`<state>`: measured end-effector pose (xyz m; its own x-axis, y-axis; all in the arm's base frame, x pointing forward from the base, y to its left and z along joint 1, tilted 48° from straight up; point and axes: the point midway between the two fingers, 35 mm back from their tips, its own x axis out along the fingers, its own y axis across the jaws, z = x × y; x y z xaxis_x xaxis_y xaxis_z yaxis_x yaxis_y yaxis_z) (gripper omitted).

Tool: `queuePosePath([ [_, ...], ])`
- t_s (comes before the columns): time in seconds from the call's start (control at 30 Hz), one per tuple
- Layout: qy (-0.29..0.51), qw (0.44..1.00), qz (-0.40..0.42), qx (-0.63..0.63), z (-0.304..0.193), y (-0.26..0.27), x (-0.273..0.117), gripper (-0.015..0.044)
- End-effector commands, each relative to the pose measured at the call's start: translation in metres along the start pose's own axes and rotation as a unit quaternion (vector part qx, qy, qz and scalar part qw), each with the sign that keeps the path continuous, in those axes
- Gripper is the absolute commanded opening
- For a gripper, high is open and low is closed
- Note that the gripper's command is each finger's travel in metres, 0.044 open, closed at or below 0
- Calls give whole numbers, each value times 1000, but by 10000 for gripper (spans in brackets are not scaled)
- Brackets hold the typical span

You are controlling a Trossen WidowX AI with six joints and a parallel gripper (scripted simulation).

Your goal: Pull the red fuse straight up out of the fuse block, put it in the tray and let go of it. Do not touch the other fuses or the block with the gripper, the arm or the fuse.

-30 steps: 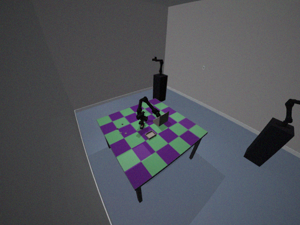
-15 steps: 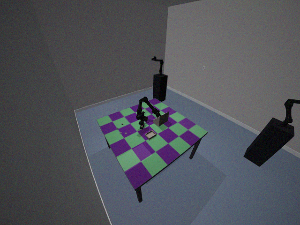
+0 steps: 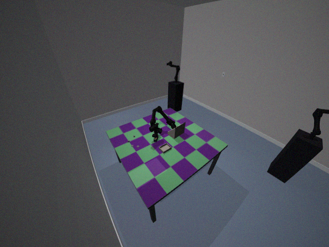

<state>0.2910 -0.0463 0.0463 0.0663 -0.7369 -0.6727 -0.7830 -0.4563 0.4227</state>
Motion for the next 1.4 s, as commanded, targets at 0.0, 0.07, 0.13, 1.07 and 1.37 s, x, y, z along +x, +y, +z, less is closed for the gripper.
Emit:
queuePosePath([
  [0.0, 0, 1000, 0, 0, 0, 0, 0, 38],
  [0.07, 0, 1000, 0, 0, 0, 0, 0, 24],
  [0.13, 0, 1000, 0, 0, 0, 0, 0, 11],
  [1.07, 0, 1000, 0, -1, 0, -1, -11, 0],
  [1.37, 0, 1000, 0, -2, 0, -1, -15, 0],
])
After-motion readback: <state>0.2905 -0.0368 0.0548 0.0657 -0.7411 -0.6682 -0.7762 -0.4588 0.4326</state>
